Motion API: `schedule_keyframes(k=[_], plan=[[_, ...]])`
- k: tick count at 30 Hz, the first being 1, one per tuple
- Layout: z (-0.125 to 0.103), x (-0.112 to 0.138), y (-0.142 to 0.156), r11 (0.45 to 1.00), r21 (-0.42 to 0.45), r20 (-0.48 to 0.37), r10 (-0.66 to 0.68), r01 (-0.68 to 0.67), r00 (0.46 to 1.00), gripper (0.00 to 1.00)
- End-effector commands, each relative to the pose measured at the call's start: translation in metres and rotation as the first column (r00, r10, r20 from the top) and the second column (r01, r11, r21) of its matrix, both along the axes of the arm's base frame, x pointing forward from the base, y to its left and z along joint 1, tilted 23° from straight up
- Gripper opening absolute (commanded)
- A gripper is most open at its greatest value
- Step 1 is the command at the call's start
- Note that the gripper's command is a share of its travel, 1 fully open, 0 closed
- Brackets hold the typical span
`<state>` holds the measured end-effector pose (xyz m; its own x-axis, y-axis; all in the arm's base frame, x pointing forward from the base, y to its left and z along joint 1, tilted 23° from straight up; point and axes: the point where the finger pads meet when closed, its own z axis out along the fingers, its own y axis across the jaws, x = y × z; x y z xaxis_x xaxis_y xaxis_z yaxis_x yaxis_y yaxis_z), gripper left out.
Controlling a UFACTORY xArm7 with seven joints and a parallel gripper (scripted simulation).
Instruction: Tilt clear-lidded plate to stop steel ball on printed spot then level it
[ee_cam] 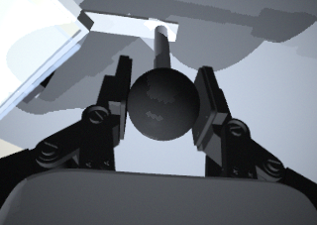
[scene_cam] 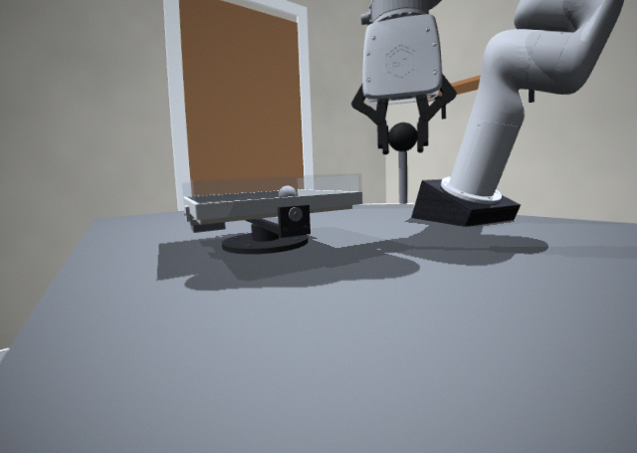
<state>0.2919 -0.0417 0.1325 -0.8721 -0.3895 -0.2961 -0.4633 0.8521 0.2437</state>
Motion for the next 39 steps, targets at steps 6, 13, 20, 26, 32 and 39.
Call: schedule_keyframes(k=[6, 13, 20, 26, 32, 39], plan=[[0.0006, 0.0005, -0.0009, 1.0, -0.001, 0.002, -0.001, 0.001, 1.0, 0.0], [0.0017, 0.0026, -0.0003, 1.0, -0.001, 0.002, -0.001, 0.001, 1.0, 0.0], [0.0018, 0.0028, -0.0002, 1.0, -0.001, 0.002, -0.001, 0.001, 1.0, 0.0], [0.0011, 0.0016, -0.0004, 1.0, -0.001, 0.002, -0.001, 0.001, 1.0, 0.0], [-0.0006, -0.0004, -0.0004, 1.0, -0.001, 0.002, -0.001, 0.001, 1.0, 0.0], [-0.0011, -0.0009, -0.0003, 1.0, -0.001, 0.002, -0.001, 0.001, 1.0, 0.0]])
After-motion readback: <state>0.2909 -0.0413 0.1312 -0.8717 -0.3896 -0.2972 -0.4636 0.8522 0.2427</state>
